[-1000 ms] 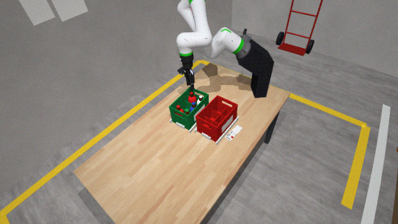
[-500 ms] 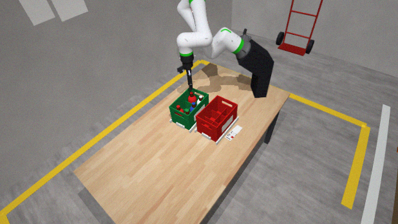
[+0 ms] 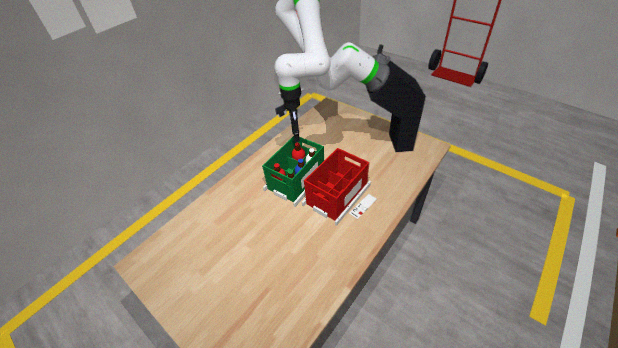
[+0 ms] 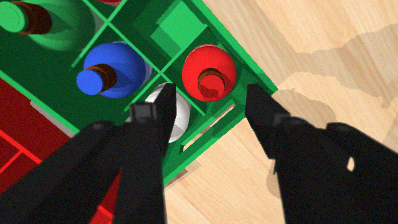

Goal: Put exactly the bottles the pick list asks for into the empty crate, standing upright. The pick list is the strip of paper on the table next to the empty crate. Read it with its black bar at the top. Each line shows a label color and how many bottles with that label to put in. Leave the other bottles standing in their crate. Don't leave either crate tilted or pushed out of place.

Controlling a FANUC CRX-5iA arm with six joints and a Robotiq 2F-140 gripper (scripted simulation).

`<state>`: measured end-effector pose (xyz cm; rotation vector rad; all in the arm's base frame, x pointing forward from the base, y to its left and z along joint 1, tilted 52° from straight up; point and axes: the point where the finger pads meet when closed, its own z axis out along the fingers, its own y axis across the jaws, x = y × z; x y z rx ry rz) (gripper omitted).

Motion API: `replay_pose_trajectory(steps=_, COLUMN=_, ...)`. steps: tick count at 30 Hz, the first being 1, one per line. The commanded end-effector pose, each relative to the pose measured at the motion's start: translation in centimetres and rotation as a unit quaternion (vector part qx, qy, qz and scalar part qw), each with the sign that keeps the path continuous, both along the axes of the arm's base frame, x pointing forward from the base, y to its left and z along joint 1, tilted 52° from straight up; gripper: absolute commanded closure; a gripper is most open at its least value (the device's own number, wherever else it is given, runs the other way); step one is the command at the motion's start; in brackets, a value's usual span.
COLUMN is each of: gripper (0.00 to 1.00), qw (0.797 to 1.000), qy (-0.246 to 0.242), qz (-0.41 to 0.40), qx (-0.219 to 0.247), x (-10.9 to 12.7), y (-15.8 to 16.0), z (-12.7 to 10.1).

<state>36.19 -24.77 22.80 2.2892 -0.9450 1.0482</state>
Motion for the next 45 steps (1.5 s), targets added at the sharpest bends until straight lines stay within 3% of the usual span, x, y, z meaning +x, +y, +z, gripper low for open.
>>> replay_pose_trajectory(steps=1, gripper=0.56, qw=1.0, qy=-0.001, qz=0.0, qx=0.0, x=0.2, y=-0.2, z=-0.2)
replay_pose_trajectory(steps=45, gripper=0.56, qw=1.0, qy=-0.001, qz=0.0, qx=0.0, x=2.7, y=-3.6, z=-3.4)
